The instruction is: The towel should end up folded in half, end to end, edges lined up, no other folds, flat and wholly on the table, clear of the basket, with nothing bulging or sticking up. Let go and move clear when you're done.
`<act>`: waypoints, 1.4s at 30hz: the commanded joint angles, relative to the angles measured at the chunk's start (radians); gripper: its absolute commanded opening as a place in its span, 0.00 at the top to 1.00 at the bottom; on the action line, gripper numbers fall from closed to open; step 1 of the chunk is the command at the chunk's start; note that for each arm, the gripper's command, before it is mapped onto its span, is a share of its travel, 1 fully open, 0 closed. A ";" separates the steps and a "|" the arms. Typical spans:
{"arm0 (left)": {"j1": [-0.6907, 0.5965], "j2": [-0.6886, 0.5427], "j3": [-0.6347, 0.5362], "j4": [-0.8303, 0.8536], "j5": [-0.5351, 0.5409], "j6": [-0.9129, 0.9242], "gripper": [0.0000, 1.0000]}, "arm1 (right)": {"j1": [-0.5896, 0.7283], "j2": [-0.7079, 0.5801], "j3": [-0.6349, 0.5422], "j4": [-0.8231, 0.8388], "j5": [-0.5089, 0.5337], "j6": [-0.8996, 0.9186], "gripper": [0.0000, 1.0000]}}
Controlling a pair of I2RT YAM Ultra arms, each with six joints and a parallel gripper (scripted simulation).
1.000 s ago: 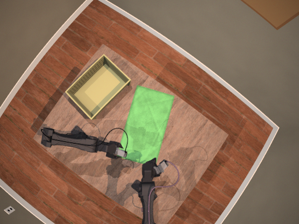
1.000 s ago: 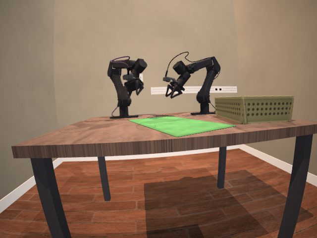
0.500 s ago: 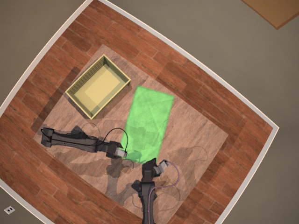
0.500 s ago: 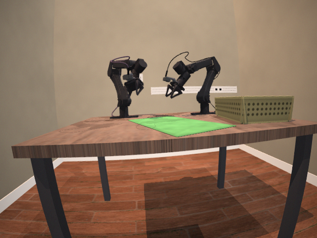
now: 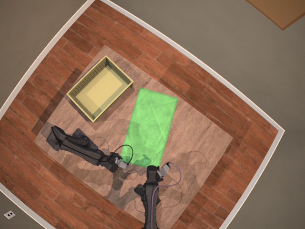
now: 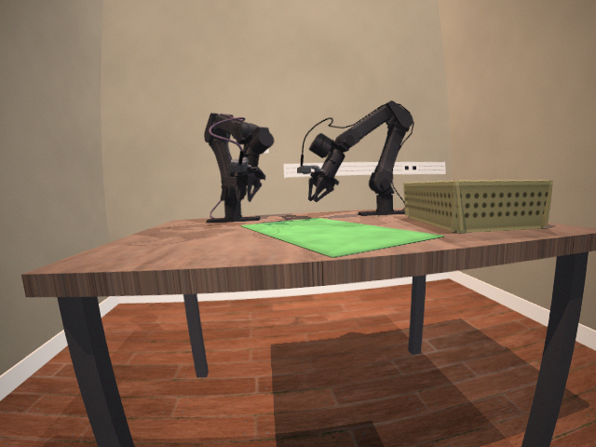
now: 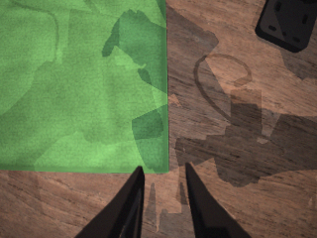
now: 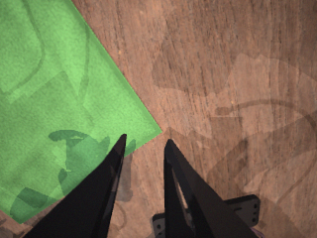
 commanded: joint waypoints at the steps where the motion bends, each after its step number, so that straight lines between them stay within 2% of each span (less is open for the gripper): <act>1: -0.099 0.111 0.016 0.086 -0.214 -0.200 0.66 | -0.019 -0.038 -0.089 0.081 -0.009 -0.058 0.66; 4: -0.134 0.162 0.046 0.042 -0.283 -0.254 0.66 | -0.029 -0.057 -0.166 0.142 -0.011 -0.069 0.66; 8: -0.140 0.177 0.055 0.033 -0.296 -0.271 0.66 | -0.031 -0.066 -0.168 0.141 -0.002 -0.072 0.66; 9: -0.138 0.187 0.061 0.027 -0.305 -0.279 0.66 | -0.031 -0.080 -0.129 0.133 -0.001 -0.073 0.66; 13: -0.137 0.180 0.066 0.040 -0.309 -0.282 0.66 | -0.034 -0.037 -0.131 0.144 -0.004 -0.077 0.66; 42: -0.138 0.184 0.068 0.034 -0.311 -0.278 0.66 | -0.036 -0.032 -0.132 0.152 -0.006 -0.079 0.66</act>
